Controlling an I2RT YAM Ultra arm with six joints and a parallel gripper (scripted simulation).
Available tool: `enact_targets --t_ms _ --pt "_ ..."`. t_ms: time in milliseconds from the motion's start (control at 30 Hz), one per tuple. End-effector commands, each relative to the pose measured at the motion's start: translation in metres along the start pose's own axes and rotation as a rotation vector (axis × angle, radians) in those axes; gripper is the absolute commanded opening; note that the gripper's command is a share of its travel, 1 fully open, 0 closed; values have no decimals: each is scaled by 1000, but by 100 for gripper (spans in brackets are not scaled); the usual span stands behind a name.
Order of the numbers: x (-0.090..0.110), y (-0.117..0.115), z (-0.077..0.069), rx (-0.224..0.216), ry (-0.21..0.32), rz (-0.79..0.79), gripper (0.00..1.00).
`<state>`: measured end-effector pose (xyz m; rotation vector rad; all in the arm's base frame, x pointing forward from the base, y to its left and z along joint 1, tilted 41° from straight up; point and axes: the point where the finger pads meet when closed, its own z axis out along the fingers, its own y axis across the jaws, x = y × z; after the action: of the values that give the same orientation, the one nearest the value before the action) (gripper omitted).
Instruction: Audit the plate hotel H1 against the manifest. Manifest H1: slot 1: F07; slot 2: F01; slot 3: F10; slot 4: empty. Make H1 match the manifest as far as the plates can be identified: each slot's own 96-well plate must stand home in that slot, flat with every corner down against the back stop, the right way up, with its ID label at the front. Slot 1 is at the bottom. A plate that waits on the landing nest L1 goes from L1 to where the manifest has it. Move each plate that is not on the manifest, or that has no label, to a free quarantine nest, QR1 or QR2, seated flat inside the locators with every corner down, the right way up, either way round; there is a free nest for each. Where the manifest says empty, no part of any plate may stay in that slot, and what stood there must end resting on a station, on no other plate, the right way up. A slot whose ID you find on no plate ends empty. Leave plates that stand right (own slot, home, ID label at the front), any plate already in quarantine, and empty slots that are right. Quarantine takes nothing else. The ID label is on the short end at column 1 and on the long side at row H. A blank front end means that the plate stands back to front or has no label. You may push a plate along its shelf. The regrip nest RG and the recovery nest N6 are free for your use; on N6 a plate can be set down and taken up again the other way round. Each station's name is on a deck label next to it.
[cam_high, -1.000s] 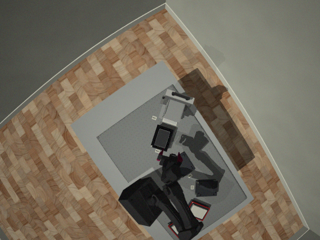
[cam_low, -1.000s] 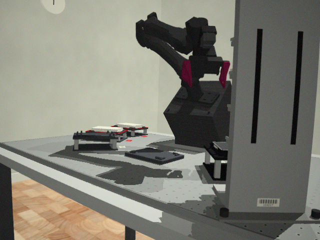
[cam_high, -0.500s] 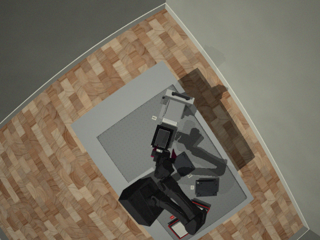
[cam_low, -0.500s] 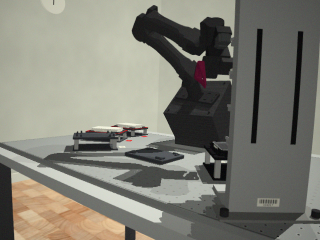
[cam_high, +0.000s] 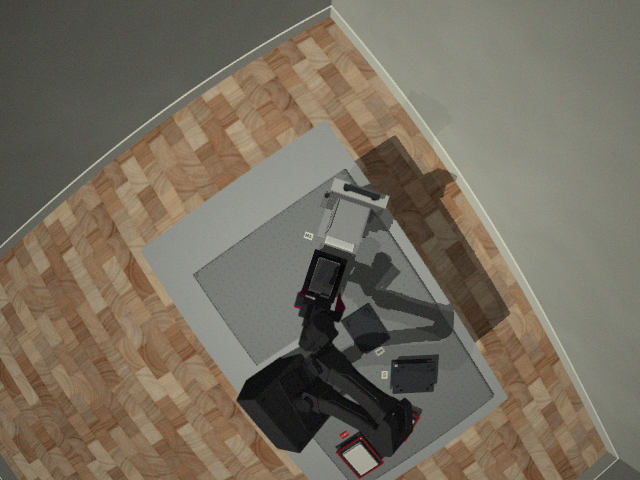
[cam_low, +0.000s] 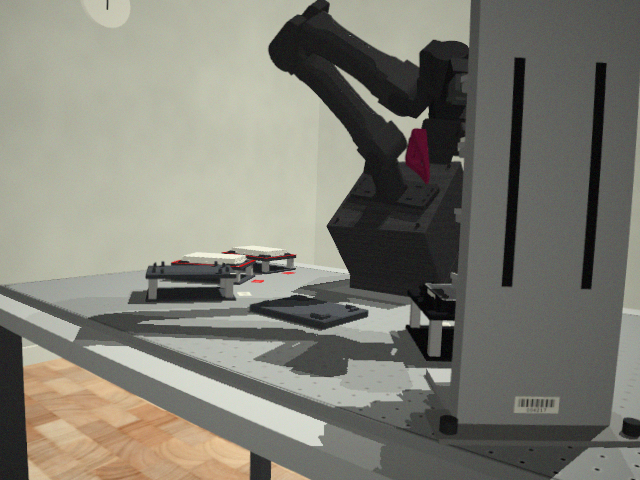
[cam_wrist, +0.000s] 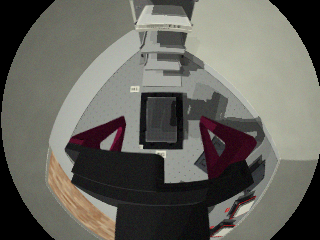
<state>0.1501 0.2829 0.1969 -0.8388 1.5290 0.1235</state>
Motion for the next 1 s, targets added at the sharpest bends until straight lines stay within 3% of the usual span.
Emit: enact_targets --t_ms 0,600,967 --pt "-3 0 5 -6 -25 26 100" --pt "34 2 44 -6 -26 25 100" --pt "35 2 45 -6 -26 25 100"
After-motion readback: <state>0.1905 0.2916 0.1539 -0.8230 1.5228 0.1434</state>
